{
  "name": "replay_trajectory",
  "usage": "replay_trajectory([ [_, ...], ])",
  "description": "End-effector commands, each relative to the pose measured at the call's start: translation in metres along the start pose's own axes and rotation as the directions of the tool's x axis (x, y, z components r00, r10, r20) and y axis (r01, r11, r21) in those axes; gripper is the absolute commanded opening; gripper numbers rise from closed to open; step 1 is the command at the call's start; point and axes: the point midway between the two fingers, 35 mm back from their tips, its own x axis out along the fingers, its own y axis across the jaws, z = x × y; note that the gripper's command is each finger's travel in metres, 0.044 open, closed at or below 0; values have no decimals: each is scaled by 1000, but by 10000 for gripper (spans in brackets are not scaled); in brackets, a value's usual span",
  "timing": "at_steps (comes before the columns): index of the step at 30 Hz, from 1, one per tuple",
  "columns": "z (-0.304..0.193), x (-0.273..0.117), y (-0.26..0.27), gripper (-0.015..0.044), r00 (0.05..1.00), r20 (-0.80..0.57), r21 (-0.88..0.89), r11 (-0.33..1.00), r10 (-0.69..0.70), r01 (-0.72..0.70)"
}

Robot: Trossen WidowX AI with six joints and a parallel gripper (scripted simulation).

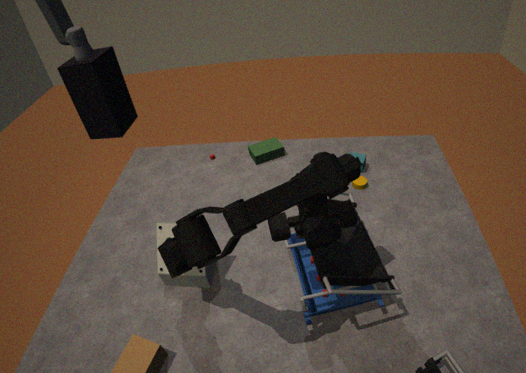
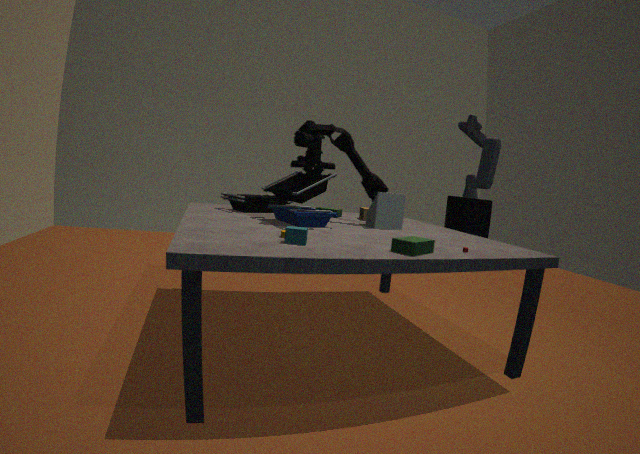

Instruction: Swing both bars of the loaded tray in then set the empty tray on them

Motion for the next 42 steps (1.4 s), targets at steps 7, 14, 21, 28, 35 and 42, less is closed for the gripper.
replay_trajectory([
  [7, 0, 6, 2, 0, 999, 1, 2, 999, 34, -34],
  [14, 0, 16, 2, 0, 999, 1, 2, 999, 34, -34],
  [21, 0, 23, 0, 0, 999, 2, 2, 999, 34, -34],
  [28, -1, 27, -4, 0, 999, 2, 2, 999, 34, -34],
  [35, -1, 34, -8, 0, 999, 3, 2, 999, 33, -33],
  [42, -1, 39, -12, 0, 999, 3, 2, 999, 33, -33],
])
